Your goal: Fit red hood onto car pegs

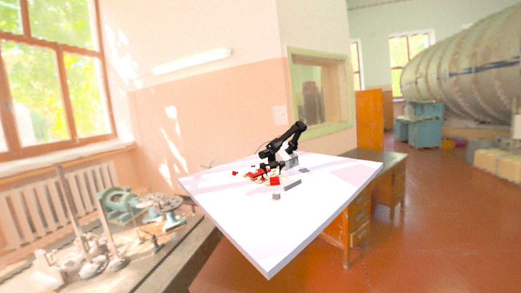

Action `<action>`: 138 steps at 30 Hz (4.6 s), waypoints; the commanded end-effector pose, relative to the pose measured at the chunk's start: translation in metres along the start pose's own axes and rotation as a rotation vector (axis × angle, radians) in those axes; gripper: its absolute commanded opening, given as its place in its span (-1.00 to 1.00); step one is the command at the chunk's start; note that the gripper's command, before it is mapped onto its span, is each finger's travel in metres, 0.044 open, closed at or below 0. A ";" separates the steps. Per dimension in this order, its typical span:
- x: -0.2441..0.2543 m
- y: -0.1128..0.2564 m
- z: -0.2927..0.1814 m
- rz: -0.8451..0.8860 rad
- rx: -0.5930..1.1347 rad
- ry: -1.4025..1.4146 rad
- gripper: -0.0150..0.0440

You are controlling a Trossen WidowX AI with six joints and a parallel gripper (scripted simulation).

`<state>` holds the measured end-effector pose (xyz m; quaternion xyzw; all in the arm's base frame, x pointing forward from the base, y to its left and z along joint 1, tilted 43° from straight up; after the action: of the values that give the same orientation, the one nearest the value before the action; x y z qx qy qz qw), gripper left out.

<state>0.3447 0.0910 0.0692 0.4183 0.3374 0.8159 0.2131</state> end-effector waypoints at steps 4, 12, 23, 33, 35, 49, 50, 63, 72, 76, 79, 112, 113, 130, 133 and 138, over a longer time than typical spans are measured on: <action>0.001 -0.006 -0.001 0.004 0.002 -0.007 1.00; 0.002 -0.012 -0.002 0.004 0.002 -0.007 1.00; 0.003 -0.019 -0.002 0.004 0.002 -0.008 1.00; 0.004 -0.026 -0.002 0.005 0.001 -0.008 1.00; 0.005 -0.028 -0.003 0.005 0.001 -0.008 1.00; 0.005 -0.034 -0.003 0.006 0.001 -0.008 1.00; 0.005 -0.034 -0.003 0.006 0.001 -0.008 1.00; 0.005 -0.041 -0.003 0.006 0.001 -0.008 1.00; 0.005 -0.045 -0.003 0.006 0.001 -0.008 1.00; 0.005 -0.047 -0.003 0.006 0.001 -0.008 1.00; 0.005 -0.048 -0.003 0.006 0.001 -0.008 1.00; 0.005 -0.007 -0.002 0.009 -0.002 -0.003 -0.49; 0.005 -0.004 -0.002 0.009 -0.002 -0.003 -0.49; 0.005 0.046 -0.002 0.008 0.000 -0.003 -0.49; 0.005 0.050 -0.002 0.008 0.000 -0.003 -0.49; -0.008 0.047 -0.007 0.000 0.008 -0.056 -0.49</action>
<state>0.3373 0.0583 0.1024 0.4274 0.3367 0.8116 0.2127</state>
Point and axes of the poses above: the point midway between the two fingers, 35 mm back from their tips, its own y axis back along the fingers, its own x axis across the jaws, z = x × y, the point moved 2 cm from there along y, back along the fingers, and after that the axes turned 11 degrees about -y, right-handed, at the moved point
